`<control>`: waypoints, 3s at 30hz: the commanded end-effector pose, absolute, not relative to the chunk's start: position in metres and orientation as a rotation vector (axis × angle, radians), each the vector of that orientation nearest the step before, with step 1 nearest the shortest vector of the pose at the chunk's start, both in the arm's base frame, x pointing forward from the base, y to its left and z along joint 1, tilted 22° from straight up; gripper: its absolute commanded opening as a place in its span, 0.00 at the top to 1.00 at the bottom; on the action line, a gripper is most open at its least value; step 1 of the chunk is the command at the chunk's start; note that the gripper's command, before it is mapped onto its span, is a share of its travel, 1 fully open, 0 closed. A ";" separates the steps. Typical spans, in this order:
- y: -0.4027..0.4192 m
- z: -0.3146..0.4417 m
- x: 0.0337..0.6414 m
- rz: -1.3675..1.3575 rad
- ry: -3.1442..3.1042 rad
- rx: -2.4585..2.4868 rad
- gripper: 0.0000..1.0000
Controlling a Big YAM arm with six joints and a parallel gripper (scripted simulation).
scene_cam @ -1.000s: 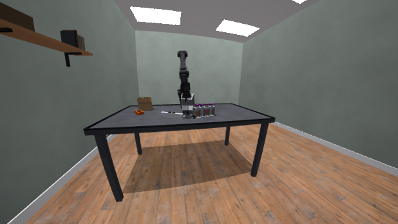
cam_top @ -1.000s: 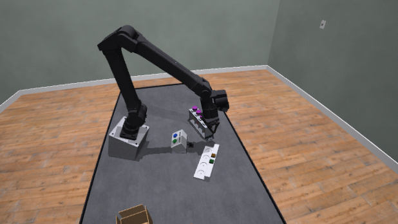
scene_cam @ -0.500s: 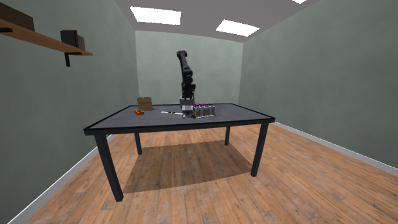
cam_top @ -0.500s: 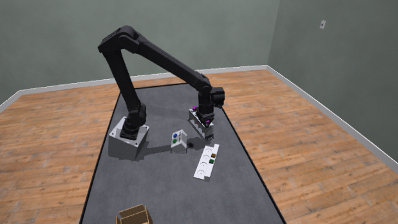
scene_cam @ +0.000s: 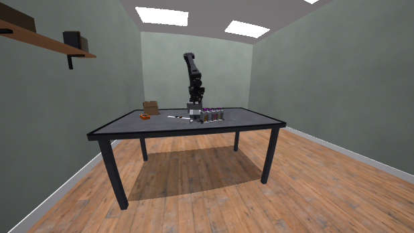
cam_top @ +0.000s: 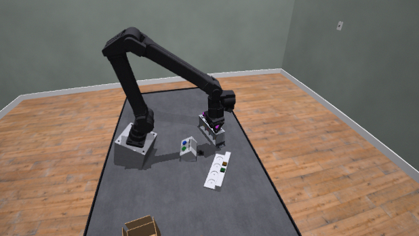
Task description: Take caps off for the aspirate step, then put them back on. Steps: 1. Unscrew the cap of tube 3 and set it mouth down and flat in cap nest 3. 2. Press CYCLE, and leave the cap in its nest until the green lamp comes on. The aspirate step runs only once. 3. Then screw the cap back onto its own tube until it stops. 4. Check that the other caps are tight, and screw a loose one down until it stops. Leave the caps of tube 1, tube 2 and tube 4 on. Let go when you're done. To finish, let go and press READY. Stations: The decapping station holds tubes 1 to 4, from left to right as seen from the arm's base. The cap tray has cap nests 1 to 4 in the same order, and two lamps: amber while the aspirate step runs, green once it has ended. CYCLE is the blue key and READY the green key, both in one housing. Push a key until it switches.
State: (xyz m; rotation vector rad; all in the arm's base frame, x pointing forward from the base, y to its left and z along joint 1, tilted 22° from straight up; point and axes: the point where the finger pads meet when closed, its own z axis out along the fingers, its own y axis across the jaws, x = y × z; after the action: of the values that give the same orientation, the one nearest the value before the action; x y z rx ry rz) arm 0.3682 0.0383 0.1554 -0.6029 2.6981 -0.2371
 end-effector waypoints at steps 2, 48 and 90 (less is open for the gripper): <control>0.040 0.165 0.374 -0.235 2.682 -0.596 0.51; 0.171 0.162 0.387 0.266 2.193 1.680 0.51; 0.151 0.115 0.394 0.245 2.194 1.688 0.51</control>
State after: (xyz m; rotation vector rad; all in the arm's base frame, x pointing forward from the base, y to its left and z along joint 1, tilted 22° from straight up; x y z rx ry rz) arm 0.3891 0.1572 0.1143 1.6809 2.2106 0.2279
